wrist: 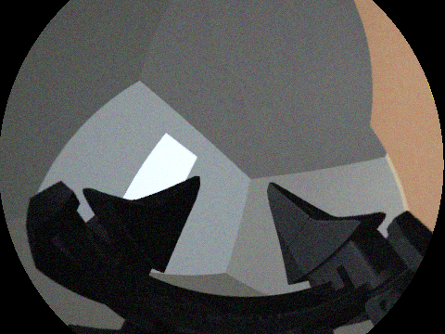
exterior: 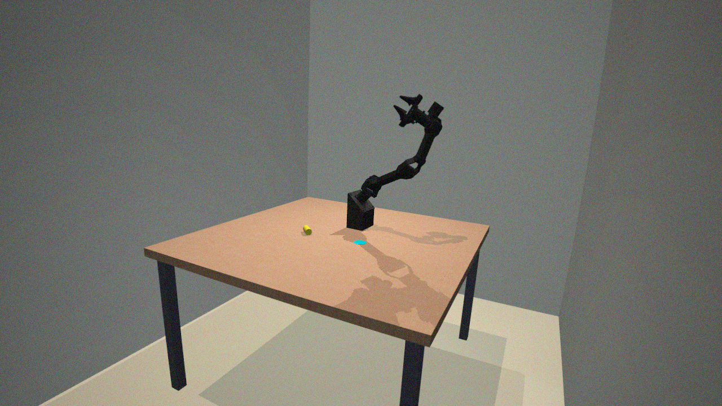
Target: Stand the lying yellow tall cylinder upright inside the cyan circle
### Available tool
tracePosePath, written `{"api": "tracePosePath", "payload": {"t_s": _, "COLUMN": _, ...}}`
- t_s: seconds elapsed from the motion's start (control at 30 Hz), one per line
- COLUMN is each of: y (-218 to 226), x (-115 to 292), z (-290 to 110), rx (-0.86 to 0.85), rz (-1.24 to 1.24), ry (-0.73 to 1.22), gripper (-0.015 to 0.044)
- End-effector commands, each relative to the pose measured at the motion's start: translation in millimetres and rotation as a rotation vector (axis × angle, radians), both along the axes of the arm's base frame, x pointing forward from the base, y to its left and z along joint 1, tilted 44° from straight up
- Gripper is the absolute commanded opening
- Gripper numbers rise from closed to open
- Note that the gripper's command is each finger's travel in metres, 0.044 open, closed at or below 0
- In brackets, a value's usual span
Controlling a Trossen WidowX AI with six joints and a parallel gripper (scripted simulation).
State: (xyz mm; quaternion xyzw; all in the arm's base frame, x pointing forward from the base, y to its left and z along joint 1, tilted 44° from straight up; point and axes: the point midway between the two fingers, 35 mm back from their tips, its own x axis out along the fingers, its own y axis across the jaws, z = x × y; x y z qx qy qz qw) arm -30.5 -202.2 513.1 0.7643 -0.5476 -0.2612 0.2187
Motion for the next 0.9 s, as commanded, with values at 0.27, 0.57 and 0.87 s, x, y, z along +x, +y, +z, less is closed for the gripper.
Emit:
{"api": "tracePosePath", "payload": {"t_s": 0.27, "y": -47.2, "x": -13.1, "z": -34.1, "rx": 0.009, "rz": 0.175, "ry": 0.227, "gripper": 0.0309}}
{"api": "tracePosePath", "payload": {"t_s": 0.57, "y": -85.5, "x": -9.9, "z": -67.7, "rx": -0.002, "rz": 0.337, "ry": 0.403, "gripper": 0.0309}}
{"api": "tracePosePath", "payload": {"t_s": 0.87, "y": -121.0, "x": 4.7, "z": -106.3, "rx": -0.036, "rz": 0.517, "ry": 0.578, "gripper": 0.0309}}
